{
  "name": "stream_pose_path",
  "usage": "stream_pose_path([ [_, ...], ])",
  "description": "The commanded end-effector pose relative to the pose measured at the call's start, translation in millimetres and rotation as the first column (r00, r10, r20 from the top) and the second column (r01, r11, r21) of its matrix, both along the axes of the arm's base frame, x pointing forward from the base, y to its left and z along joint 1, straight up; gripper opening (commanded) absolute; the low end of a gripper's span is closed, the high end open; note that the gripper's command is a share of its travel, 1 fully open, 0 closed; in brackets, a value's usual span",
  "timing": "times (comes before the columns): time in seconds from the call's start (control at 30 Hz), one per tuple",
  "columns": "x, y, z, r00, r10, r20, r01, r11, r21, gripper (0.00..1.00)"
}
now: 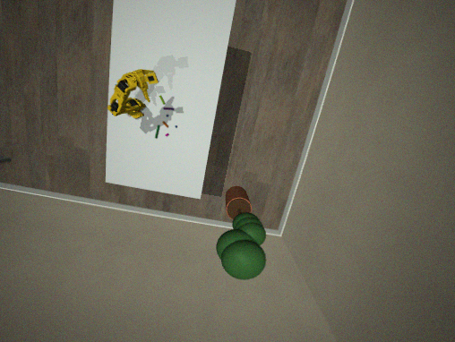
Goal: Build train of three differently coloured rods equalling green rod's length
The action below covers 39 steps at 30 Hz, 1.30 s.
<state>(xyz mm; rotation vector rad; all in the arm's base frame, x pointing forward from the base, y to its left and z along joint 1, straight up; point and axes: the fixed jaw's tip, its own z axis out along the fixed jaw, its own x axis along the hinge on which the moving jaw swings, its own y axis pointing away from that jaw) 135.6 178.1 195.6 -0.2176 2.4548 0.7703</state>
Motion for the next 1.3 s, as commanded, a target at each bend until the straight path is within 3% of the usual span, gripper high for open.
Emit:
stream_pose_path([
  [0.0, 3.2, -2, 6.2, 0.999, 0.004, 0.041, -0.005, 1.0, 0.012, 1.0],
  [0.4, 10.7, -8, -11.4, 0.998, 0.029, 0.048, -0.025, 0.996, -0.082, 1.0],
  [0.43, 7.0, -8, -27.9, 0.999, 0.03, -0.018, -0.032, 0.99, -0.138, 1.0],
  [0.97, 13.1, -18, -39.5, 0.997, 0.078, 0.019, -0.072, 0.974, -0.216, 1.0],
  [1.0, 8.3, -20, -58.8, 0.995, 0.076, -0.064, -0.09, 0.957, -0.276, 1.0],
  [1.27, 10.9, -25, -62.9, 0.993, 0.11, -0.042, -0.118, 0.944, -0.309, 1.0],
])
